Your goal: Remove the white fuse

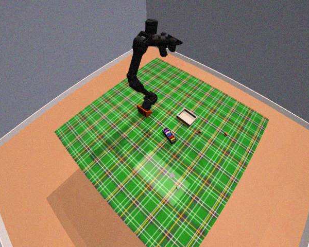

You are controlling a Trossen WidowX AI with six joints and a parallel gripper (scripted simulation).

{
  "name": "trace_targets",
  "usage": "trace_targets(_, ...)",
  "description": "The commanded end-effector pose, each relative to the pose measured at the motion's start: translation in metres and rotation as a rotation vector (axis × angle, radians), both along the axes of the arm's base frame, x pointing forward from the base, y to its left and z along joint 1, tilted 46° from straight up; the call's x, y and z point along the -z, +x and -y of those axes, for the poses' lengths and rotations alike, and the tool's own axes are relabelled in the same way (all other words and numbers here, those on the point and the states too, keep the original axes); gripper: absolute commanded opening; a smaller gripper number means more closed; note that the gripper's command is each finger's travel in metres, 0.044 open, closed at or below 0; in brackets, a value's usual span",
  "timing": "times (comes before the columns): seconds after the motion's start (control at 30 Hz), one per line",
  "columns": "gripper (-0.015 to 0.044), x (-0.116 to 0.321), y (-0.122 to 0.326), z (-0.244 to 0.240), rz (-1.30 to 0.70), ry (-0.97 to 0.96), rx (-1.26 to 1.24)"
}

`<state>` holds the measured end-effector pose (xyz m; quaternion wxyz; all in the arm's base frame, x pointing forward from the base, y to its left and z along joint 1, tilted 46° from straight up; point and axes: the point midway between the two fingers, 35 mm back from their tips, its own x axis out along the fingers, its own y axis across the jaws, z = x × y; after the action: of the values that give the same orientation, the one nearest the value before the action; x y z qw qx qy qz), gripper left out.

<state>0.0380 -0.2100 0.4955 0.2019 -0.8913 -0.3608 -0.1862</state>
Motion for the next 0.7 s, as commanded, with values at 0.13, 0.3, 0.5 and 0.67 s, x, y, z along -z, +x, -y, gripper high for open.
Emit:
trace_targets(0.13,0.0074,-0.020,-0.015,-0.061,0.173,-0.372,0.198)
trace_targets(0.3,0.0074,-0.030,-0.014,-0.123,0.331,-0.758,0.354)
trace_targets(0.5,0.0074,-0.022,0.011,-0.200,0.543,-1.272,0.451)
trace_targets(0.67,0.0074,-0.007,0.042,-0.239,0.635,-1.605,0.464)
